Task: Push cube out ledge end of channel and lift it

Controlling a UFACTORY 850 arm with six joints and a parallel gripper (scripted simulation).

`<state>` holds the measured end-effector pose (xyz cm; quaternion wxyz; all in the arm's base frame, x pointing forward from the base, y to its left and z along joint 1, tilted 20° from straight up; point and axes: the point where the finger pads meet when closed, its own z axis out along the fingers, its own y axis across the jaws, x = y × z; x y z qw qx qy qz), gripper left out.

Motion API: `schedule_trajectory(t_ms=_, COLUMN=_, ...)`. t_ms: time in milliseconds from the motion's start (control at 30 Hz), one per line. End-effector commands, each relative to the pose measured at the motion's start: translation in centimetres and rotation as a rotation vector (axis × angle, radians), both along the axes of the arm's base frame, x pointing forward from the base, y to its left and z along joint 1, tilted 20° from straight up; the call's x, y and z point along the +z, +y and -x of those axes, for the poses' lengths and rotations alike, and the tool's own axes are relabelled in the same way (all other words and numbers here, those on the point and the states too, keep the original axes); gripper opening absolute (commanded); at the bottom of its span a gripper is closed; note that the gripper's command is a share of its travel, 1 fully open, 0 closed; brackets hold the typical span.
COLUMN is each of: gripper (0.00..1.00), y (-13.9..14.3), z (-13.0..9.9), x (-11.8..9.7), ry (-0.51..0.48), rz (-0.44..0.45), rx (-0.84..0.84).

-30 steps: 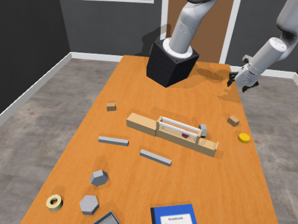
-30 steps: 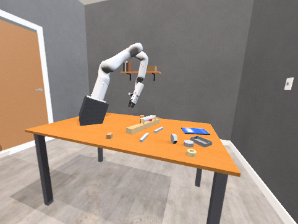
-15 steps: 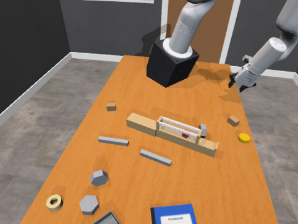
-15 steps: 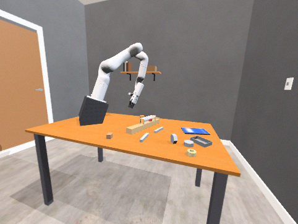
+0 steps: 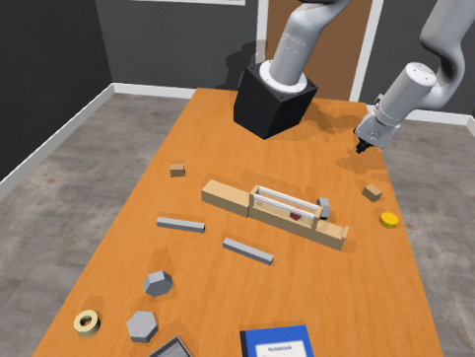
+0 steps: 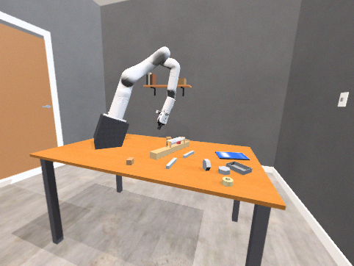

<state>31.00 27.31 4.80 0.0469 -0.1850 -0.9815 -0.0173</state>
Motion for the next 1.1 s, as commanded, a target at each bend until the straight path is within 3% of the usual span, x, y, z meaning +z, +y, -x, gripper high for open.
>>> schedule_trajectory(t_ms=0, gripper=0.00, y=-2.3, z=-2.7, x=0.2, ry=0.002, rz=-0.035, rx=-0.096)
schedule_trajectory(t_ms=33, gripper=0.00, y=-4.2, z=-4.8, x=0.3, ry=0.000, rz=-0.051, rx=-0.185)
schedule_trajectory(t_ms=167, gripper=0.00, y=-4.2, z=-4.8, x=0.3, ry=0.000, rz=-0.051, rx=-0.185)
schedule_trajectory(t_ms=200, gripper=0.00, y=-6.4, z=-7.1, x=0.3, ry=-0.002, rz=-0.068, rx=-0.282)
schedule_trajectory(t_ms=333, gripper=0.00, y=-6.4, z=-7.1, x=0.3, ry=-0.002, rz=-0.068, rx=-0.282)
schedule_trajectory(t_ms=367, gripper=0.00, y=-8.8, z=-9.7, x=0.4, ry=-0.004, rz=-0.087, rx=-0.389)
schedule_trajectory(t_ms=467, gripper=0.00, y=-8.8, z=-9.7, x=0.4, ry=-0.004, rz=-0.087, rx=-0.389)
schedule_trajectory(t_ms=500, gripper=0.00, y=-11.5, z=-12.5, x=0.4, ry=-0.006, rz=-0.108, rx=-0.508)
schedule_trajectory(t_ms=600, gripper=0.00, y=-11.5, z=-12.5, x=0.4, ry=-0.006, rz=-0.108, rx=-0.508)
schedule_trajectory(t_ms=633, gripper=0.00, y=-13.8, z=-15.0, x=0.4, ry=-0.009, rz=-0.131, rx=-0.639)
schedule_trajectory(t_ms=700, gripper=0.00, y=-14.4, z=-15.6, x=0.4, ry=-0.009, rz=-0.131, rx=-0.639)
schedule_trajectory(t_ms=733, gripper=0.00, y=-15.6, z=-17.0, x=0.4, ry=-0.011, rz=-0.149, rx=-0.762)
schedule_trajectory(t_ms=967, gripper=0.00, y=-20.7, z=-22.5, x=0.6, ry=-0.018, rz=-0.195, rx=-1.038)
schedule_trajectory(t_ms=1033, gripper=0.00, y=-20.7, z=-22.5, x=0.6, ry=-0.018, rz=-0.195, rx=-1.038)
schedule_trajectory(t_ms=1067, gripper=0.00, y=-23.0, z=-24.9, x=0.7, ry=-0.020, rz=-0.217, rx=-1.158)
